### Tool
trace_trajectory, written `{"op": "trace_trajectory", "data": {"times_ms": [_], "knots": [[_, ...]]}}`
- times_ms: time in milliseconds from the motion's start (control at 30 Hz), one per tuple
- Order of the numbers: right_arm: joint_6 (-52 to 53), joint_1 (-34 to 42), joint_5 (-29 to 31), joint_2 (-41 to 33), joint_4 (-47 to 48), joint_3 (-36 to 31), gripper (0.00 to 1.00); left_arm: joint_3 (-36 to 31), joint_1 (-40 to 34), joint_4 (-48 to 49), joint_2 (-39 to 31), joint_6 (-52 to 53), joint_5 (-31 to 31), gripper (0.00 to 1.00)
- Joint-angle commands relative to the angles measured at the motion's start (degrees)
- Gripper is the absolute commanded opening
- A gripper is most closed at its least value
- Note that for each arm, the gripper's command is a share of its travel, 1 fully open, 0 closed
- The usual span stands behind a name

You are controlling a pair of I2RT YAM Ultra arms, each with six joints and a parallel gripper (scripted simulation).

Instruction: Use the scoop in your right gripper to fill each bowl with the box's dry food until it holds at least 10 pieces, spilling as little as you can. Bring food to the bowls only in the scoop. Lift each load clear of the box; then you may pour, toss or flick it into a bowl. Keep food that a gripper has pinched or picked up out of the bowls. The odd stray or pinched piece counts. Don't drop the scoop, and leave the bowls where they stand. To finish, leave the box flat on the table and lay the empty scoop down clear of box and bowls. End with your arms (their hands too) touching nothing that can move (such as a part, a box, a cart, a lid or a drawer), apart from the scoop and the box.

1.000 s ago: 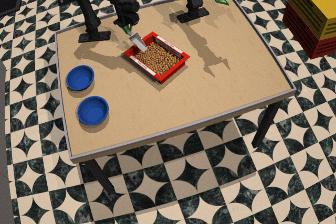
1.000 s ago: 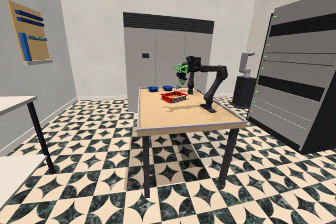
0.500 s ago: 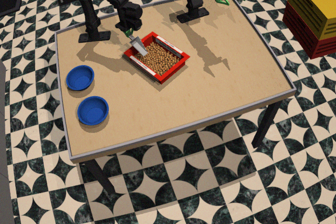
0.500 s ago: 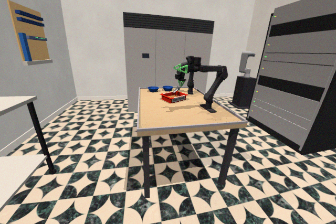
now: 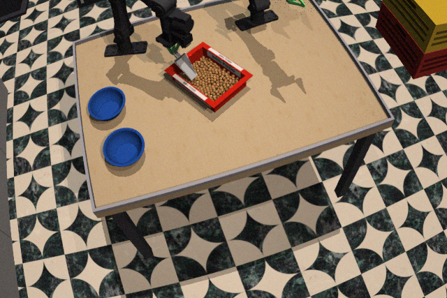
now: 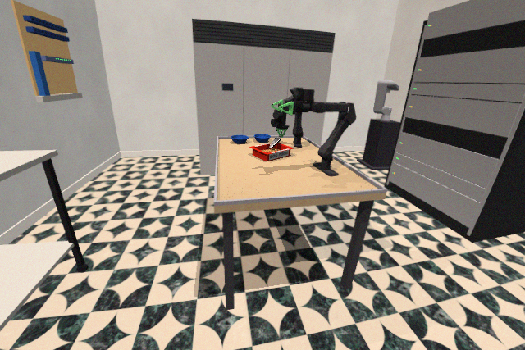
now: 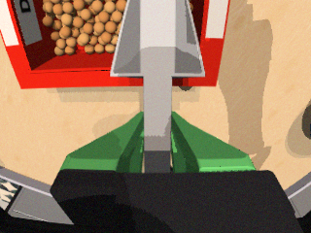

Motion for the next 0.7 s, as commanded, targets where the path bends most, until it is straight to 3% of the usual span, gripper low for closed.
{"op": "trace_trajectory", "data": {"times_ms": [0,300,500,567,667], "knots": [[-1.1,-0.8,-0.8,0.9,-1.2,2.8,0.00,0.8,0.0,0.3,-0.6,0.0,0.0,1.00],[-2.1,-1.7,-1.3,4.9,-2.3,4.9,0.00,0.8,0.0,0.3,-0.6,0.0,0.0,1.00],[-1.5,-0.7,-0.7,1.2,-0.2,4.5,0.00,0.8,0.0,0.3,-0.6,0.0,0.0,1.00],[-1.4,-0.5,-0.7,1.3,0.0,1.3,0.00,0.8,0.0,0.3,-0.6,0.0,0.0,1.00],[-1.7,-1.7,0.0,1.2,0.5,4.4,0.00,0.8,0.0,0.3,-0.6,0.0,0.0,1.00]]}}
